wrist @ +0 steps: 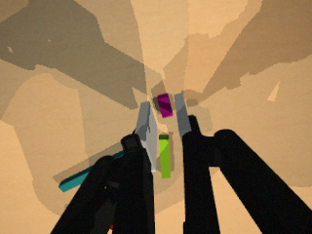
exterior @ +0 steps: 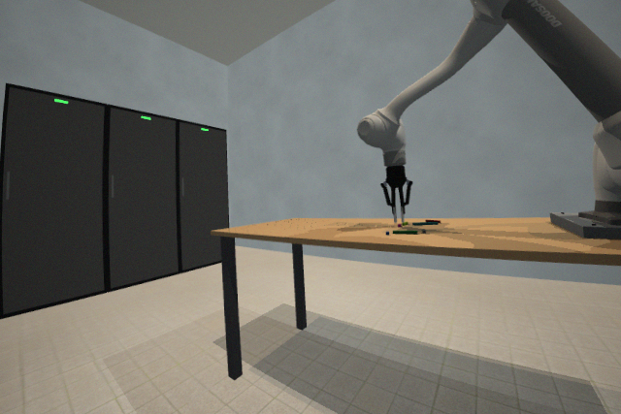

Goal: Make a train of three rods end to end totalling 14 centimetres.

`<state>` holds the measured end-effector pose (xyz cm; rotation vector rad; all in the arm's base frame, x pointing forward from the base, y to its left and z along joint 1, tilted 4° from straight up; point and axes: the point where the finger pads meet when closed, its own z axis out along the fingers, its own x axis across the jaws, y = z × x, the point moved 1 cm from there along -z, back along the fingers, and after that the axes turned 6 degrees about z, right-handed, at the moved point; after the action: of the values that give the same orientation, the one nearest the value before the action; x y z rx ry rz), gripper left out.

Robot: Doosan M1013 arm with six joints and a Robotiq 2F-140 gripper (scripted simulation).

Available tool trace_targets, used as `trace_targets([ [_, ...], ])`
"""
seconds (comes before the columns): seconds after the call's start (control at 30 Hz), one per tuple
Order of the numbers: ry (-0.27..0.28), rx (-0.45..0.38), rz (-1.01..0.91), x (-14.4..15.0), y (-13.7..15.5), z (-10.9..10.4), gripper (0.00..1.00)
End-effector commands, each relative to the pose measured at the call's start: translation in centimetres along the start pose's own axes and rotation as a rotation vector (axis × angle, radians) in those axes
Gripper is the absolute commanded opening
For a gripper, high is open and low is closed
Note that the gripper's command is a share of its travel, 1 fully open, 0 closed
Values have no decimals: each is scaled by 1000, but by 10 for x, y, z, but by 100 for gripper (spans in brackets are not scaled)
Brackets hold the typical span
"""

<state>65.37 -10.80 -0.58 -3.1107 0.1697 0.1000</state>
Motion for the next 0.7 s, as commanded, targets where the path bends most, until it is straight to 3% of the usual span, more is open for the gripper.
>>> trace_targets([
  [0.0, 0, 0, 0, 0, 0, 0, 15],
  [0.67, 0, 0, 0, 0, 0, 3, 15],
])
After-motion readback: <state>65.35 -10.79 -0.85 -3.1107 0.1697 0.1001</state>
